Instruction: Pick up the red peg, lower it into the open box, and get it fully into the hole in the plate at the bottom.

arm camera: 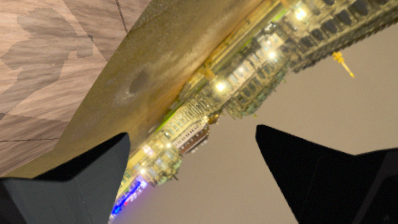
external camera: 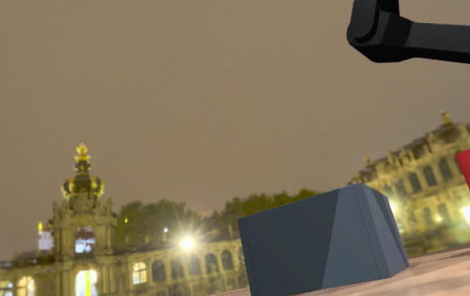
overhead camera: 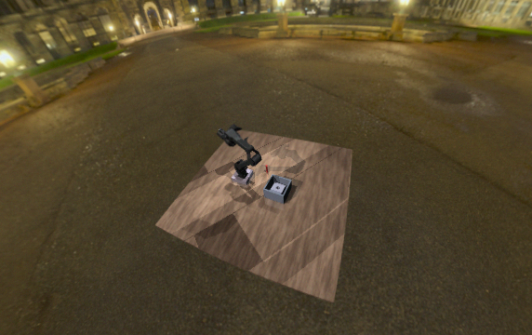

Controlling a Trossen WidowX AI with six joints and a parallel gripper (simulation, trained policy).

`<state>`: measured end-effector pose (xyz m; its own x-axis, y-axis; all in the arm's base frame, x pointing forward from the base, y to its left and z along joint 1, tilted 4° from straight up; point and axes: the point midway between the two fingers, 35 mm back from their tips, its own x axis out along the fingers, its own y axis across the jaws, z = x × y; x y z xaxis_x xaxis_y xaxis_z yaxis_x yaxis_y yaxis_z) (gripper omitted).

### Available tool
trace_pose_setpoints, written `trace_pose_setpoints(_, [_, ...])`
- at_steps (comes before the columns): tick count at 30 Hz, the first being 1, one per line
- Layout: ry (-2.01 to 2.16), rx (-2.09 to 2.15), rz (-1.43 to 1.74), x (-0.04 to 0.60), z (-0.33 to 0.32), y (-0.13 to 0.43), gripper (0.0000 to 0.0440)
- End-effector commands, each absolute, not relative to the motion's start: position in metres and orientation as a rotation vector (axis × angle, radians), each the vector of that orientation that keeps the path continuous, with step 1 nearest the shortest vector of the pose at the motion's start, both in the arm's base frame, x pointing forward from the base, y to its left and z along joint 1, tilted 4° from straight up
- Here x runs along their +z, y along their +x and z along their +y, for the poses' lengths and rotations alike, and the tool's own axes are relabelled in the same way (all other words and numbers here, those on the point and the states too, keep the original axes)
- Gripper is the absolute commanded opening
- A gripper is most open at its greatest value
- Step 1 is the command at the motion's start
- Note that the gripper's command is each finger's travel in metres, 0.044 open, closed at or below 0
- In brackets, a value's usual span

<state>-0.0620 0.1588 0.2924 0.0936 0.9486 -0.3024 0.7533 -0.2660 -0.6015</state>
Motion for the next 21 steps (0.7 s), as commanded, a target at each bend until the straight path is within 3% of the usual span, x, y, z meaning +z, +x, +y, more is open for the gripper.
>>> trace_pose_setpoints(1, [-2.065, 0.973, -1.658, 0.293, 0.159, -0.062, 0.0421])
trace_pose_setpoints(2, [-2.048, 1.000, -1.627, 0.294, 0.160, -0.061, 0.0440])
trace_pose_setpoints(21, [-1.654, 1.380, -1.042, 0.319, 0.177, -0.057, 0.0440])
